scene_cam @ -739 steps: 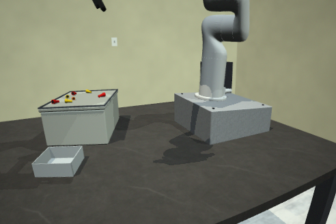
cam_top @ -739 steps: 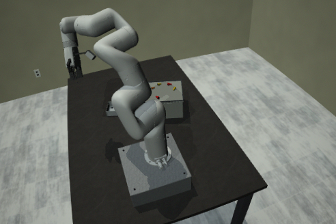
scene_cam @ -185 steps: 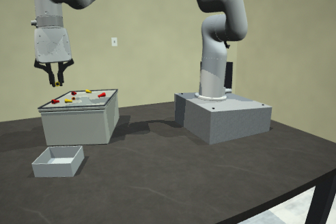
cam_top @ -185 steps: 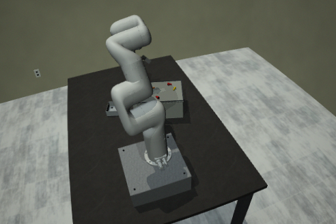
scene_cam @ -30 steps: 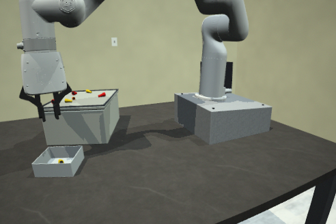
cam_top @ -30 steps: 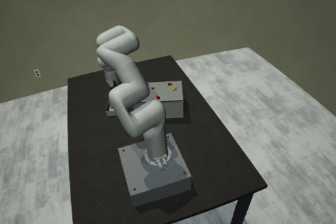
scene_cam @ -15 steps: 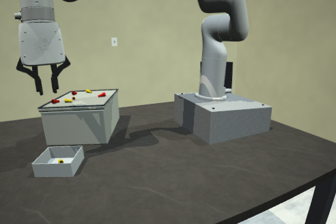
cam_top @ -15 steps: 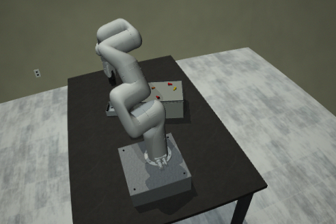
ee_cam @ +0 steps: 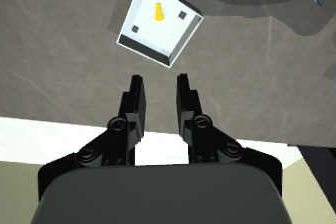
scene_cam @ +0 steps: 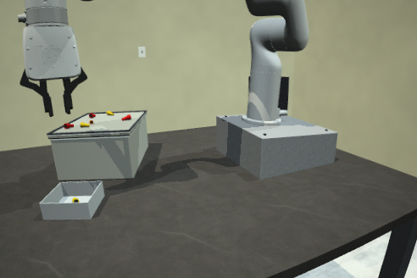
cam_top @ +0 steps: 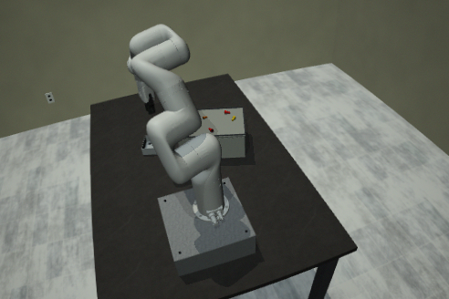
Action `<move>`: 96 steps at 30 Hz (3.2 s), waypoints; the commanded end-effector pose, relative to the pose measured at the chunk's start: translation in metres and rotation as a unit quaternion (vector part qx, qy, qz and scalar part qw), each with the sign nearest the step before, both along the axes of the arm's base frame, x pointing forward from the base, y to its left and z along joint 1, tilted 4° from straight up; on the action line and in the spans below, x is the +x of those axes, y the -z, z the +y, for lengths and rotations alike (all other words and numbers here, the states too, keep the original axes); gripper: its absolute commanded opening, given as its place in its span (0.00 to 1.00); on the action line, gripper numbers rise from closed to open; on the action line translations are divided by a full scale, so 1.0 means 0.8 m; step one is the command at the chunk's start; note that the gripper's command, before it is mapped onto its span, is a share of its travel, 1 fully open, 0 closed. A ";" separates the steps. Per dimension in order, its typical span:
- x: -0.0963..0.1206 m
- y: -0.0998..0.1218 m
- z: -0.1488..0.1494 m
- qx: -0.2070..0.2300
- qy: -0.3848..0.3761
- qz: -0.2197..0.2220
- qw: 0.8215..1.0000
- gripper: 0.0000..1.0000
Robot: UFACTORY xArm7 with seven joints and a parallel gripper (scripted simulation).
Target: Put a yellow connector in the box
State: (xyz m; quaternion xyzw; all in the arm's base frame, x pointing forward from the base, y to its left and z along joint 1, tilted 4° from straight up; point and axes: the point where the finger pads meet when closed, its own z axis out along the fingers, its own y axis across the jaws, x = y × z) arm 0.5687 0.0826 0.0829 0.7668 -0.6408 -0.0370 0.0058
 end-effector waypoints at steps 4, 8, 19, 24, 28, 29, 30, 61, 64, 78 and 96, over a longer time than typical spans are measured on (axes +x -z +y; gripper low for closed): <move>0.005 -0.038 -0.001 0.001 0.000 -0.004 1.000 0.29; 0.005 -0.038 -0.001 0.001 0.000 -0.004 1.000 0.29; 0.005 -0.038 -0.001 0.001 0.000 -0.004 1.000 0.29; 0.005 -0.038 -0.001 0.001 0.000 -0.004 1.000 0.29; 0.005 -0.038 -0.001 0.001 0.000 -0.004 1.000 0.29; 0.005 -0.038 -0.001 0.001 0.000 -0.004 1.000 0.29; 0.005 -0.038 -0.001 0.001 0.000 -0.004 1.000 0.29; 0.005 -0.038 -0.001 0.001 0.000 -0.004 1.000 0.29; 0.005 -0.038 -0.001 0.001 0.000 -0.004 1.000 0.29; 0.005 -0.038 -0.001 0.001 0.000 -0.004 1.000 0.29; 0.005 -0.038 -0.001 0.001 0.000 -0.004 1.000 0.29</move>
